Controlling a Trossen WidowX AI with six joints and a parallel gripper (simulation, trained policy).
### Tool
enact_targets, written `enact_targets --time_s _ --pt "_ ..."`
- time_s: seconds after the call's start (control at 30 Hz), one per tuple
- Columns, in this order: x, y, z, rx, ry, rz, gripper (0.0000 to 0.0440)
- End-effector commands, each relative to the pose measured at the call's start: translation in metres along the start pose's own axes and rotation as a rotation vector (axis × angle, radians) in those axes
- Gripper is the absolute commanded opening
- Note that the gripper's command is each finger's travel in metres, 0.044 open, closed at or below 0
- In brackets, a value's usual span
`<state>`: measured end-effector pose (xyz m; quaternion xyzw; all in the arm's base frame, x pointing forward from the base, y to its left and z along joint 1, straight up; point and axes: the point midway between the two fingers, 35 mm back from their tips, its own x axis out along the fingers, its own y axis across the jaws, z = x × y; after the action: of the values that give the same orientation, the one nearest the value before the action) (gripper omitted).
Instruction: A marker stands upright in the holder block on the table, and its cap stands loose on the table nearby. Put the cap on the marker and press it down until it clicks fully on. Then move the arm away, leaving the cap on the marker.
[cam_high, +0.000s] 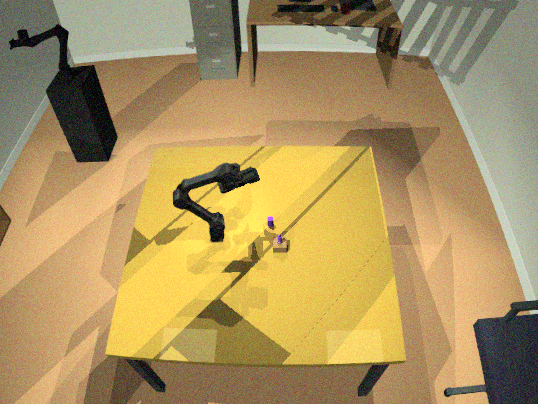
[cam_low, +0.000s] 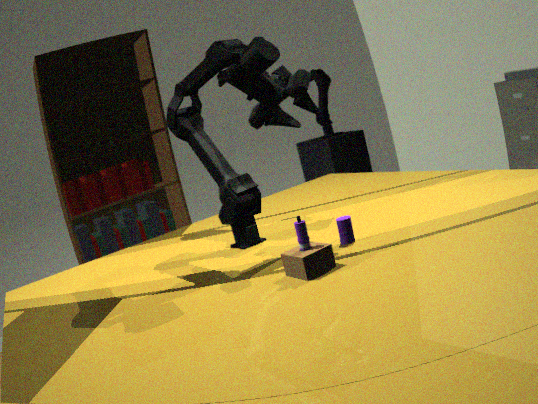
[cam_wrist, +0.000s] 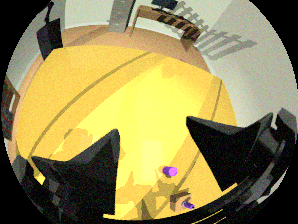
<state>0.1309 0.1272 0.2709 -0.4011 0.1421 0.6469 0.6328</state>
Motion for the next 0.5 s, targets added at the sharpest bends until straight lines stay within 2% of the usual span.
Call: enact_targets --time_s 0.0,0.47 --pt "0.003 -0.006 -0.006 -0.007 0.022 0.015 0.0316" --pt "0.015 -0.026 -0.031 -0.026 0.106 0.086 0.0316"
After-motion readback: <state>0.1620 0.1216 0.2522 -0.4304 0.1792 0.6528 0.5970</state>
